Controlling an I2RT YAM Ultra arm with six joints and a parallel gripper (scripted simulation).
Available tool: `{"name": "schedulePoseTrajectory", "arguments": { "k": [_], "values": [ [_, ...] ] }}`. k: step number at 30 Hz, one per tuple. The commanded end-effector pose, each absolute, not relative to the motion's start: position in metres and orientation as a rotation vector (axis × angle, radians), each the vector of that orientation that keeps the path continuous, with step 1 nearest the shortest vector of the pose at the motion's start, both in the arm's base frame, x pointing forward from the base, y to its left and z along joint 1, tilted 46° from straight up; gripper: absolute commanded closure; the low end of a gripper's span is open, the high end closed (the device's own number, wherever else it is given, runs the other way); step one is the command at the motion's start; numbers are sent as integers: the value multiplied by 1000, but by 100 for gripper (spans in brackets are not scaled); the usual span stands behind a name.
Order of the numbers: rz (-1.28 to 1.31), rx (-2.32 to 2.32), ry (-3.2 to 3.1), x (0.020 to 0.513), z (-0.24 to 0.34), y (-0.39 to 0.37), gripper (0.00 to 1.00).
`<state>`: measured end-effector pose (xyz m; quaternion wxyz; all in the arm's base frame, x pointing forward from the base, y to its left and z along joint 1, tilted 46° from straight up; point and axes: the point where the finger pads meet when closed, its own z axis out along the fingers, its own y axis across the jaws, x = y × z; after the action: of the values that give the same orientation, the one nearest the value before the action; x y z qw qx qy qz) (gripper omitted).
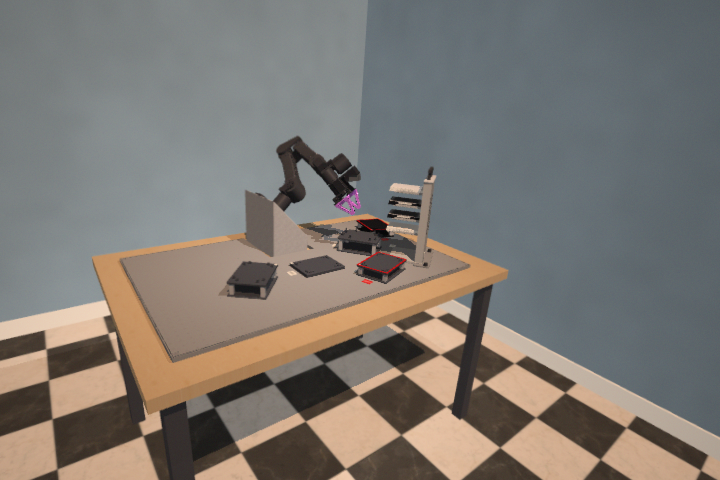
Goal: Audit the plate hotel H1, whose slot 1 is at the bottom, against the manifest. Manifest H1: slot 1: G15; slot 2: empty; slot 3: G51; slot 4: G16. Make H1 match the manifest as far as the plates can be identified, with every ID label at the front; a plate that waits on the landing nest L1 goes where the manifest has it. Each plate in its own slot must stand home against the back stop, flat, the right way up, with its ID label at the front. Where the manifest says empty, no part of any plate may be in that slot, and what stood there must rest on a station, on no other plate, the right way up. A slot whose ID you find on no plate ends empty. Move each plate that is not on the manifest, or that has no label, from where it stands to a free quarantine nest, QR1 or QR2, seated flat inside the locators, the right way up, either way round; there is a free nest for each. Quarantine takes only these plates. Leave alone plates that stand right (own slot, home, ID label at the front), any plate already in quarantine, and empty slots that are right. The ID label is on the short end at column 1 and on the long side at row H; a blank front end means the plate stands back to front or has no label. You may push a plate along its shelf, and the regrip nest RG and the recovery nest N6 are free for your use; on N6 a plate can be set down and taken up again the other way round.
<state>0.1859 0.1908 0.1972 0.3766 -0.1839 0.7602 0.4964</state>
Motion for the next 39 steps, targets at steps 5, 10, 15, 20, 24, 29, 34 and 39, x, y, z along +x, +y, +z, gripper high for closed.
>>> {"name": "schedulePoseTrajectory", "arguments": {
  "k": [5, 10, 15, 20, 24, 29, 34, 39],
  "values": [
    [1243, -453, 1902, 197, 213, 192, 0],
    [1243, -452, 1902, 202, 216, 196, 0],
    [1243, -452, 1902, 207, 218, 200, 0],
    [1244, -452, 1901, 210, 220, 202, 0],
    [1244, -452, 1901, 214, 222, 205, 0],
    [1244, -451, 1901, 219, 225, 209, 0],
    [1244, -451, 1901, 224, 227, 212, 0],
    [1244, -451, 1900, 227, 229, 214, 0]
  ]
}}
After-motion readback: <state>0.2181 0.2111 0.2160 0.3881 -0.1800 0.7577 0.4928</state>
